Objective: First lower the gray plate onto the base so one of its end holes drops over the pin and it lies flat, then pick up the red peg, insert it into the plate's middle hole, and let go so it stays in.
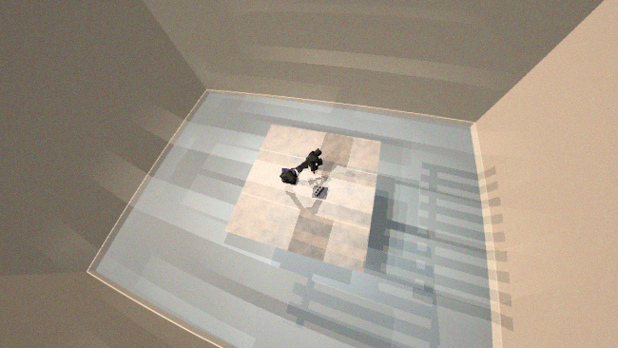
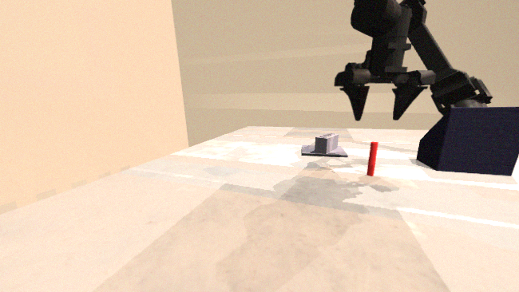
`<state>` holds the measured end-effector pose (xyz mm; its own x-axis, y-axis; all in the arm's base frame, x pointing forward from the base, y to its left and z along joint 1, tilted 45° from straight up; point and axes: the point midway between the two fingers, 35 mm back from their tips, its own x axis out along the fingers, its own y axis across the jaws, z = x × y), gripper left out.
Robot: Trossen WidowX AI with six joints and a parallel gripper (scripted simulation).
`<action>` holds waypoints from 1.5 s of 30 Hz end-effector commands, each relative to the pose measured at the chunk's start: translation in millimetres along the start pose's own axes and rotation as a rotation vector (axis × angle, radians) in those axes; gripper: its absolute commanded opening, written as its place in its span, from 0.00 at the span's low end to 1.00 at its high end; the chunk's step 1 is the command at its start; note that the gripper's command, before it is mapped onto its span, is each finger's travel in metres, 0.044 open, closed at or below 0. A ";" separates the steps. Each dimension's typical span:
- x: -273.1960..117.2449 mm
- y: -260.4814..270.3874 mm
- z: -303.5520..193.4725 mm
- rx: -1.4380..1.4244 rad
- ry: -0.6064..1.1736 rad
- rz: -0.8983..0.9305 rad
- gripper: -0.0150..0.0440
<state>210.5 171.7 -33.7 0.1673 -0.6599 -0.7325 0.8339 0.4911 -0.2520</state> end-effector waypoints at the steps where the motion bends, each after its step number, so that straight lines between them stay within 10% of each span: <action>1: 18.6 -3.7 1.5 -0.003 -0.010 -0.019 1.00; 45: 88.1 -2.8 2.8 -0.002 -0.013 -0.020 1.00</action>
<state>225.4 117.9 -91.1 0.1631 -0.6684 -0.7257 0.8382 0.4818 -0.2554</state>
